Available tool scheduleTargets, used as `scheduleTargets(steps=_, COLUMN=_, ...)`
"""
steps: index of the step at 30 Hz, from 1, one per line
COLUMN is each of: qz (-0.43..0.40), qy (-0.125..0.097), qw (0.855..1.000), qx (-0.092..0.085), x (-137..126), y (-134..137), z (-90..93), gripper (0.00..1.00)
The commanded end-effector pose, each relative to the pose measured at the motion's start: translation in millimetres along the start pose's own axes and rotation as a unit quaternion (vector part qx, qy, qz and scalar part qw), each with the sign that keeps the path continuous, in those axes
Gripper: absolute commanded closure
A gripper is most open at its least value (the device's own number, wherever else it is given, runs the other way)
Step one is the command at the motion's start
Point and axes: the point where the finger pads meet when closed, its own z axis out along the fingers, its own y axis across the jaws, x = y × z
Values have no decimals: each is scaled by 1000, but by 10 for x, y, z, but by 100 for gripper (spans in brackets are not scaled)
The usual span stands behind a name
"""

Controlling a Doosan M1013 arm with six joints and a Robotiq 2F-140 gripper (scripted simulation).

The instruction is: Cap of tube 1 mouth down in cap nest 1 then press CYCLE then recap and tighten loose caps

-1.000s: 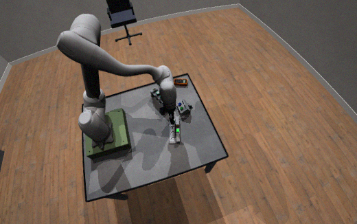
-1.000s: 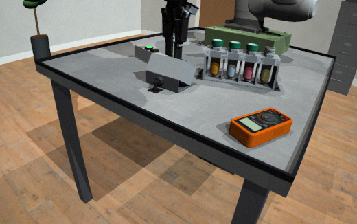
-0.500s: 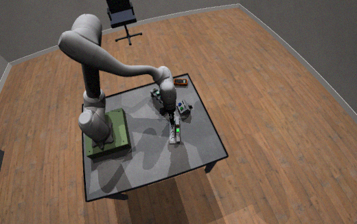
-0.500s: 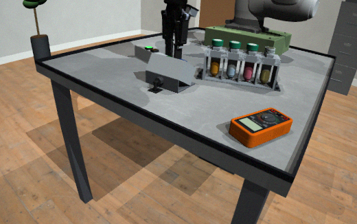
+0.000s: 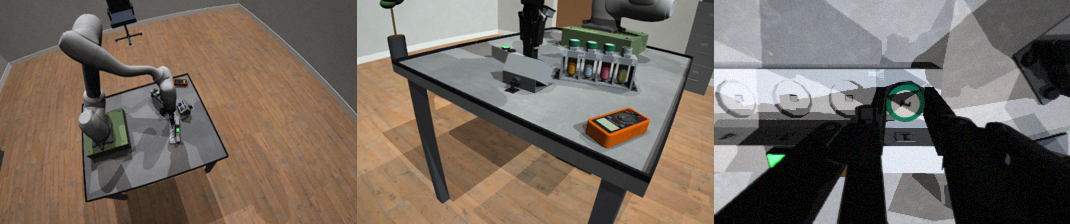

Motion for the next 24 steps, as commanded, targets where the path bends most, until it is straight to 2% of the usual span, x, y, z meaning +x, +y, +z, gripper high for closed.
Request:
scheduleTargets(steps=1, qz=0, qy=0, qw=1000, qx=0, x=-4, y=2, z=-5, gripper=70)
scheduleTargets(steps=8, qz=0, qy=0, qw=1000, qx=0, x=-4, y=2, z=-5, gripper=70)
scheduleTargets(steps=19, qz=0, qy=0, qw=1000, qx=0, x=-4, y=2, z=-555, gripper=70)
scheduleTargets(steps=21, qz=0, qy=0, qw=1000, qx=0, x=-4, y=2, z=-555, gripper=70)
scheduleTargets(steps=24, qz=0, qy=0, qw=1000, qx=0, x=-4, y=2, z=-705, gripper=70)
